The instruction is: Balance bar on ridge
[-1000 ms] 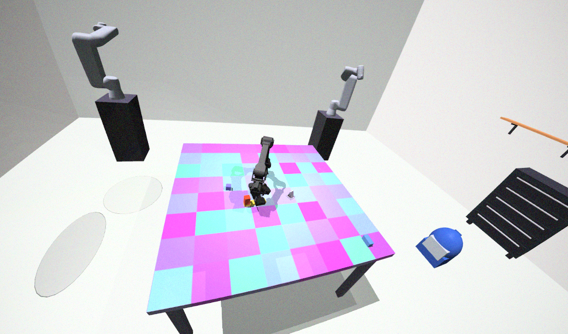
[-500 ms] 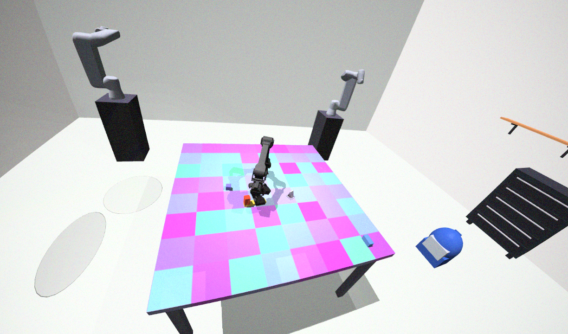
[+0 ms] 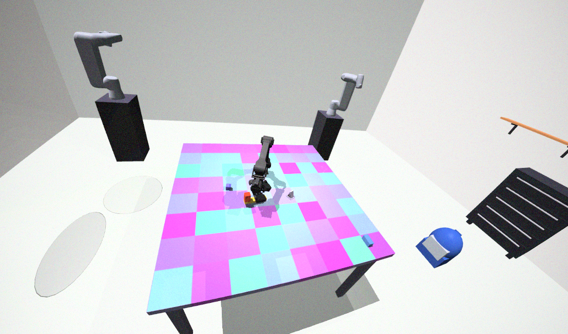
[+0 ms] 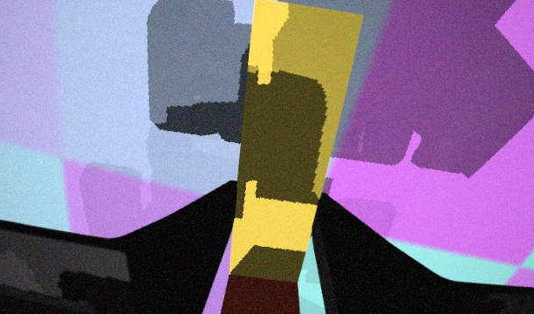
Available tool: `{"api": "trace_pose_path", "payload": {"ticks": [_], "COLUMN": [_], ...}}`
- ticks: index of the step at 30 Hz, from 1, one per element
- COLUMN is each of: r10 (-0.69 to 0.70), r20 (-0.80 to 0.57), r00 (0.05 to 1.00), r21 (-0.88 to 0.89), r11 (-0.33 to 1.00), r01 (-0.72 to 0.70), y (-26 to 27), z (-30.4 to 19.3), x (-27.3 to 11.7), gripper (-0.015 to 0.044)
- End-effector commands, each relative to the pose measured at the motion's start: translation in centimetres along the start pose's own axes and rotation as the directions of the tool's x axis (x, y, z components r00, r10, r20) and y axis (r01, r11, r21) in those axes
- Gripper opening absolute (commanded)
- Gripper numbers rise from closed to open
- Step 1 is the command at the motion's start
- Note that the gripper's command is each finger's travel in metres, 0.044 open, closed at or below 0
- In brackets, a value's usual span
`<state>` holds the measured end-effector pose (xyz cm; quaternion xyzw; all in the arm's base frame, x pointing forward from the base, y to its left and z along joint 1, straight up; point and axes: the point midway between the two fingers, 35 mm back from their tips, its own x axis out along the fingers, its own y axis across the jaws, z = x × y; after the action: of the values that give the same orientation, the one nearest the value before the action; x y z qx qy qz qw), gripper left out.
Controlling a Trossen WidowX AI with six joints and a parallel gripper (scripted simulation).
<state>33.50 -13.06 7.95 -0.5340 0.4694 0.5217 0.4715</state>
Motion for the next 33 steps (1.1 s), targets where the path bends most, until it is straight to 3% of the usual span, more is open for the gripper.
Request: {"api": "trace_pose_path", "payload": {"ticks": [1,27,33], "r10": [-0.012,-0.011,-0.012], "r20": [-0.005,-0.002,-0.001], "r00": [1.000,1.000,1.000], "r21": [-0.001,0.000,0.082], "r11": [1.000,1.000,0.997], "r01": [0.012,0.011,0.012], "y": [-0.3,0.2,-0.6], "z": [-0.1,0.2,2.2], "x": [-1.3,-7.6,-7.6], "gripper": [0.0000,0.0000,0.0000]}}
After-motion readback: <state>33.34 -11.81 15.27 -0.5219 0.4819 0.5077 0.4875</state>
